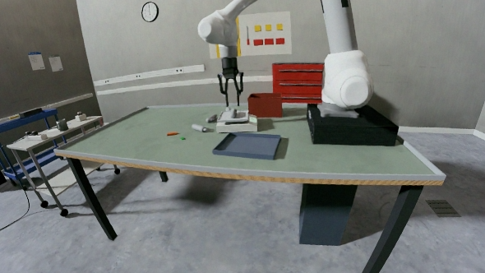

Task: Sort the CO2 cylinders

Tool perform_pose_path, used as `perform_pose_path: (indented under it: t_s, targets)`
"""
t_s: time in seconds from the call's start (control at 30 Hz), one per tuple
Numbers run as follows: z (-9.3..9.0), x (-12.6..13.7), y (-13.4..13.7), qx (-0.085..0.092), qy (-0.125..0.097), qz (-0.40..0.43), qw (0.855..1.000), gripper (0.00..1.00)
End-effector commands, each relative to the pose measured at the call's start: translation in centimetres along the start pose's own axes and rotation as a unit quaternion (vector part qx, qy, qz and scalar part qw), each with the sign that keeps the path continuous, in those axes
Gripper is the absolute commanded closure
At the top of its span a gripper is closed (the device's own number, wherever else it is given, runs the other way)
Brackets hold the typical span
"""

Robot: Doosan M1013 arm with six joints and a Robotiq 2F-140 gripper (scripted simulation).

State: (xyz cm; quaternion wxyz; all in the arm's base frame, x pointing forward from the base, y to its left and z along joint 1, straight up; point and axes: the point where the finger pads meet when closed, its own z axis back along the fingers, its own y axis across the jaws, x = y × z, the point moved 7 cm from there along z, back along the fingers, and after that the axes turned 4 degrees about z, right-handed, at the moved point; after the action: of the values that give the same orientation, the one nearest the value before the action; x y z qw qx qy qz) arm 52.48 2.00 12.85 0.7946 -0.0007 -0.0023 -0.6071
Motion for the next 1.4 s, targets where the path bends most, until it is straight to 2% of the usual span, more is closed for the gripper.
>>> perform_pose_path:
  t_s: [0.0,0.13,0.27,0.6,0.7,0.8,0.87,0.97,1.03,1.07,1.17,1.37]
  targets:
    - [1.9,0.0,0.1,0.001,0.000,0.000,1.000,0.60]
    - [4.3,0.0,0.1,0.001,0.000,0.000,1.000,0.60]
    - [5.8,0.0,0.1,0.001,0.000,0.000,1.000,0.60]
    - [6.3,0.0,0.0,0.001,0.000,0.007,1.000,0.60]
    - [6.8,0.0,-0.5,0.001,0.000,0.049,0.999,0.60]
    - [7.8,-0.1,-1.6,0.001,0.000,0.137,0.991,0.60]
    - [8.7,-0.1,-2.6,0.001,0.000,0.217,0.976,0.60]
    - [10.2,-0.3,-4.4,0.000,-0.003,0.293,0.956,0.60]
    - [10.2,-0.3,-4.4,0.000,-0.003,0.293,0.956,0.60]
    - [10.7,-0.3,-5.0,-0.001,-0.003,0.370,0.929,0.60]
    - [12.0,-0.6,-6.9,-0.003,-0.008,0.432,0.902,0.60]
    - [13.7,-1.0,-9.4,-0.007,-0.011,0.576,0.817,0.60]
